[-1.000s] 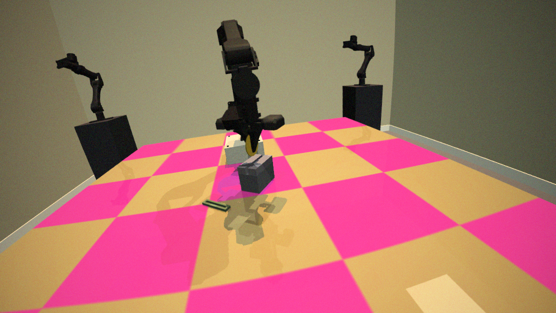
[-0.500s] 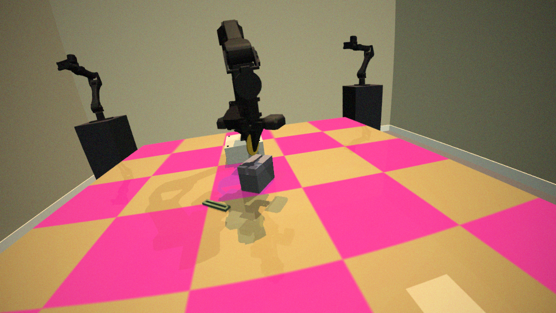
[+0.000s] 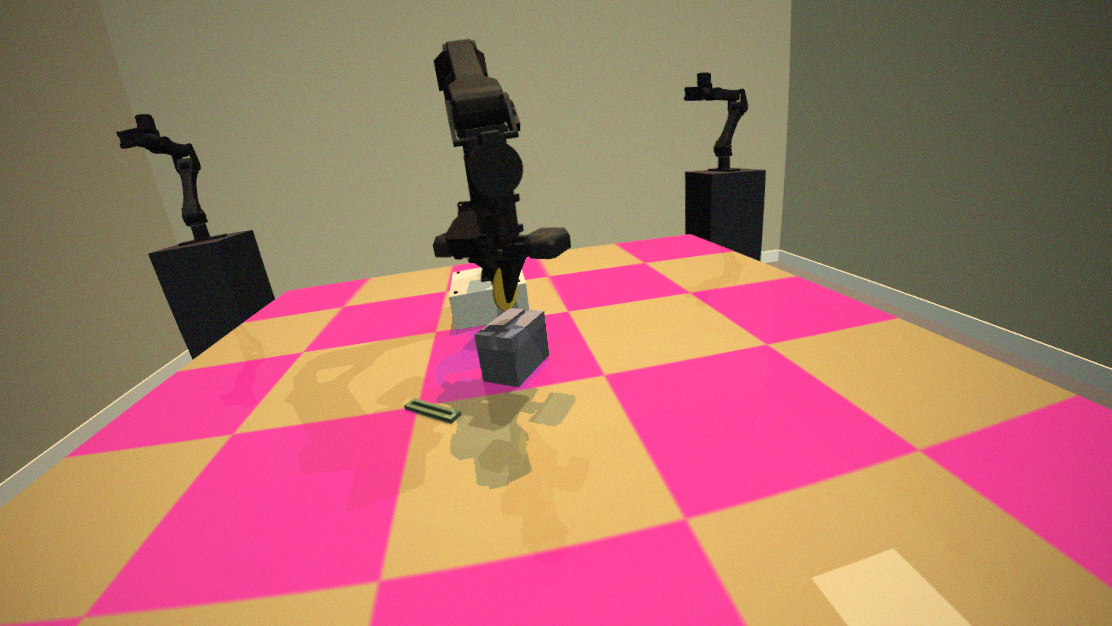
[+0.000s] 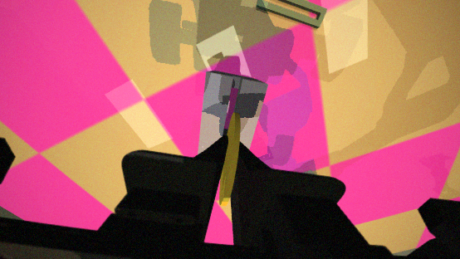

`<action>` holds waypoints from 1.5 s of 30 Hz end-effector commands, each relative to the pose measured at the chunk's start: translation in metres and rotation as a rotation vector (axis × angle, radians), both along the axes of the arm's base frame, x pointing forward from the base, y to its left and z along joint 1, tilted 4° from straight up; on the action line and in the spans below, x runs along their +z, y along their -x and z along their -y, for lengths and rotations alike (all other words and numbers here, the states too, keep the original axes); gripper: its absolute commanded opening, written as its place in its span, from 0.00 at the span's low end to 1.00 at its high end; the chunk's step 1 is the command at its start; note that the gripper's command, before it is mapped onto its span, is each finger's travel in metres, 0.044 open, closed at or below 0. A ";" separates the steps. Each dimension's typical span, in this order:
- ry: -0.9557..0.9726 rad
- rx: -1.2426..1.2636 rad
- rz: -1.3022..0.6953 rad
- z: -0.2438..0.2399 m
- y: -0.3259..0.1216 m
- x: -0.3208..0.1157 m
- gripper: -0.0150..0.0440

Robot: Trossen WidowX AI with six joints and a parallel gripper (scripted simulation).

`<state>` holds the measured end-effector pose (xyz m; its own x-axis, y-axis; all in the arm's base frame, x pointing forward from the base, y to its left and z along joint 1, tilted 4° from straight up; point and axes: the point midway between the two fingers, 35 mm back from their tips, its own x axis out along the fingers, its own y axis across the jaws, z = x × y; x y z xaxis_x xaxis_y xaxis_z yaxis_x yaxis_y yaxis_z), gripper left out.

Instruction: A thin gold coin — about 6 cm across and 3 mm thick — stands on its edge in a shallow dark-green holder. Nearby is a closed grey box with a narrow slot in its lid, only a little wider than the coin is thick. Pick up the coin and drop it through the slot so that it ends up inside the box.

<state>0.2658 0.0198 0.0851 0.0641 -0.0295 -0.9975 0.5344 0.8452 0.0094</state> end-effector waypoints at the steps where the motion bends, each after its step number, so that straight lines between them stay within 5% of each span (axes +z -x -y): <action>1: 0.000 0.001 0.000 0.000 0.000 -0.001 0.25; 36: 0.000 0.003 0.000 0.001 -0.002 -0.020 0.25; 42: 0.000 0.000 0.001 0.001 -0.002 -0.017 0.52; 45: 0.000 0.000 0.001 0.001 -0.002 -0.017 0.53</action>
<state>0.2678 0.0189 0.0675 0.0653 -0.0289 -0.9974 0.5345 0.8451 0.0105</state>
